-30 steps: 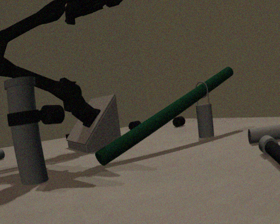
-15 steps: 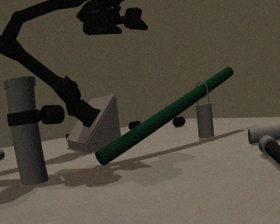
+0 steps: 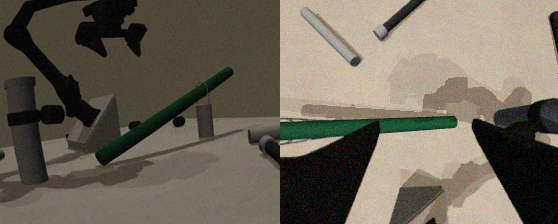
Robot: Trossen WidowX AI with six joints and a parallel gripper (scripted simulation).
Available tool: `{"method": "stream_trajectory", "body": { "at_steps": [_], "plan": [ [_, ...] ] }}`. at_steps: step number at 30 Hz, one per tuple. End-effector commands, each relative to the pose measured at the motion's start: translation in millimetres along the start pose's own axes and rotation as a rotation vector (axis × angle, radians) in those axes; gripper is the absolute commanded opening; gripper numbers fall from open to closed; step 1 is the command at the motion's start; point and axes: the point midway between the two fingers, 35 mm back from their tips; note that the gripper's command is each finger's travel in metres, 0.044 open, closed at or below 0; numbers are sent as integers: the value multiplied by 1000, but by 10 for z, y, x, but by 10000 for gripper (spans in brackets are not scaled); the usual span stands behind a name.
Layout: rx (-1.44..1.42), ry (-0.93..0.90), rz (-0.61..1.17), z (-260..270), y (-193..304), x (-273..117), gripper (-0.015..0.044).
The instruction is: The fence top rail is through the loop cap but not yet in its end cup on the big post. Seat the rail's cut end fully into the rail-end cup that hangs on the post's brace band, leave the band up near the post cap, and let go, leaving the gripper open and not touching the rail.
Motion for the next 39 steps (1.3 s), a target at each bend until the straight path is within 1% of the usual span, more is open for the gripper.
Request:
{"method": "stream_trajectory", "body": {
  "at_steps": [1, 4, 10, 18, 29, 39],
  "plan": [
    [-22, 1, 19, -48, -11, 3, 440],
    [-159, -21, 36, -183, -20, 11, 440],
    [-571, -95, 53, -595, 2, 31, 440],
    [-1113, -188, 3, -1132, 144, 38, 440],
    [-1447, -227, -77, -1562, 370, 13, 440],
    [-1796, -218, -159, -1818, 571, -27, 440]
  ]
}}
Point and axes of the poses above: the point midway between the two fingers, 35 mm back from their tips, its own x axis out along the fingers, its own z axis across the jaws, y = z × x, and after that the axes turned 2 degrees about -x, right-handed
